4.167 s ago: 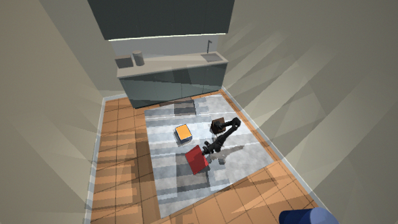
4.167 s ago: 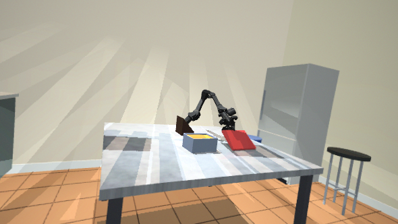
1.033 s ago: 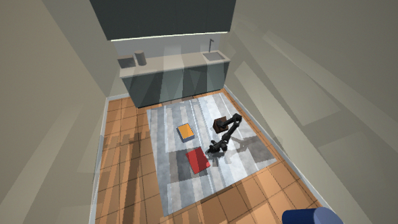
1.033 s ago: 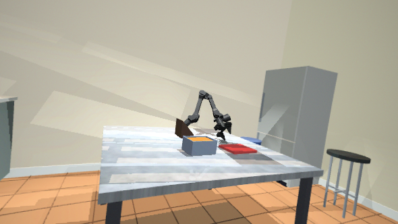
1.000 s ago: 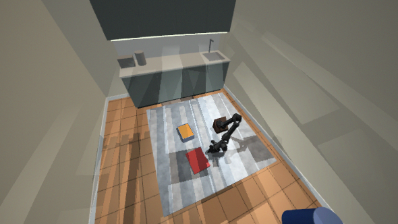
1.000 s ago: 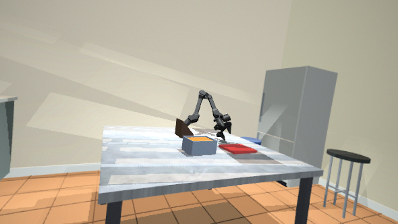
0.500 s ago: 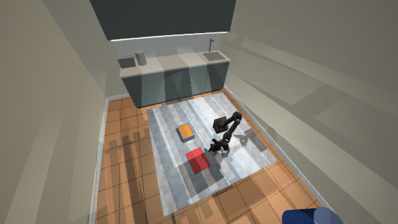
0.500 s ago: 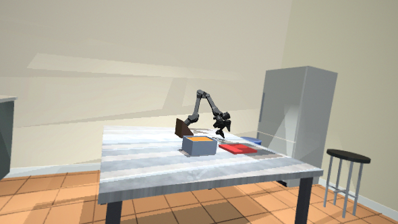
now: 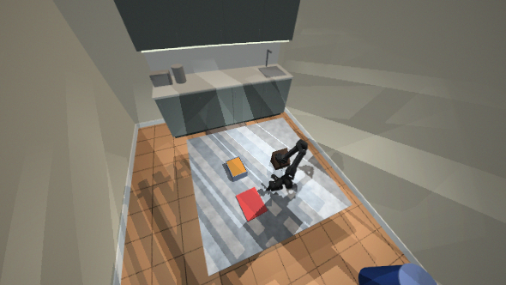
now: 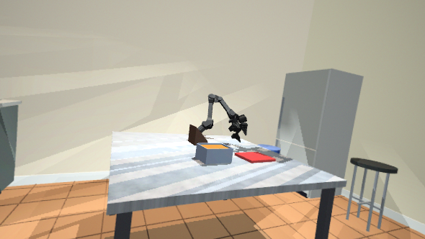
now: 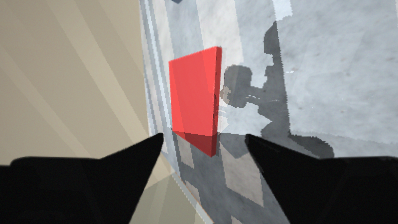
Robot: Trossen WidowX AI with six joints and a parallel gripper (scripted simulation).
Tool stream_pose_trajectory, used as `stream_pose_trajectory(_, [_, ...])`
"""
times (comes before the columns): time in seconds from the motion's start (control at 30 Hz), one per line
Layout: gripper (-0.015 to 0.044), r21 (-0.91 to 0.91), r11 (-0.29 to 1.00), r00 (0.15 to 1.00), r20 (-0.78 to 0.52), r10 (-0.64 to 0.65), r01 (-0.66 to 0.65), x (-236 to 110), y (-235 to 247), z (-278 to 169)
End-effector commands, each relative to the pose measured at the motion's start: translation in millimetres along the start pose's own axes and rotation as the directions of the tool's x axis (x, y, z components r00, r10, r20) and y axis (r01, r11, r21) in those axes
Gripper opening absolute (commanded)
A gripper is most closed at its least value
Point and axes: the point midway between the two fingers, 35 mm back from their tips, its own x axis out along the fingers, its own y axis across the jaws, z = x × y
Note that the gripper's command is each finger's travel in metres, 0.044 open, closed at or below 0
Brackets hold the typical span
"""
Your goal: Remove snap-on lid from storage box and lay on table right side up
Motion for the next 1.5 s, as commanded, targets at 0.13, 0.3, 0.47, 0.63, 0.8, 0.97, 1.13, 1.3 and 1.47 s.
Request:
stream_pose_trajectory(0.13, [0.0440, -0.003, 1.000, 1.000, -0.010, 0.002, -0.002, -16.1, 10.4, -3.5])
stream_pose_trajectory(0.3, [0.0440, -0.004, 1.000, 1.000, -0.010, 0.002, -0.002, -24.9, 15.3, -3.5])
stream_pose_trajectory(0.47, [0.0440, -0.004, 1.000, 1.000, -0.010, 0.002, -0.002, -32.3, 19.5, -3.5])
stream_pose_trajectory(0.63, [0.0440, -0.004, 1.000, 1.000, -0.010, 0.002, -0.002, -27.1, 15.8, -0.3])
stream_pose_trajectory(0.8, [0.0440, -0.004, 1.000, 1.000, -0.010, 0.002, -0.002, -27.1, 15.8, -0.3])
stream_pose_trajectory(0.97, [0.0440, -0.004, 1.000, 1.000, -0.010, 0.002, -0.002, -27.1, 15.8, -0.3])
stream_pose_trajectory(1.13, [0.0440, -0.004, 1.000, 1.000, -0.010, 0.002, -0.002, -27.1, 15.8, -0.3])
stream_pose_trajectory(1.3, [0.0440, -0.004, 1.000, 1.000, -0.010, 0.002, -0.002, -27.1, 15.8, -0.3])
stream_pose_trajectory(1.47, [0.0440, -0.004, 1.000, 1.000, -0.010, 0.002, -0.002, -27.1, 15.8, -0.3])
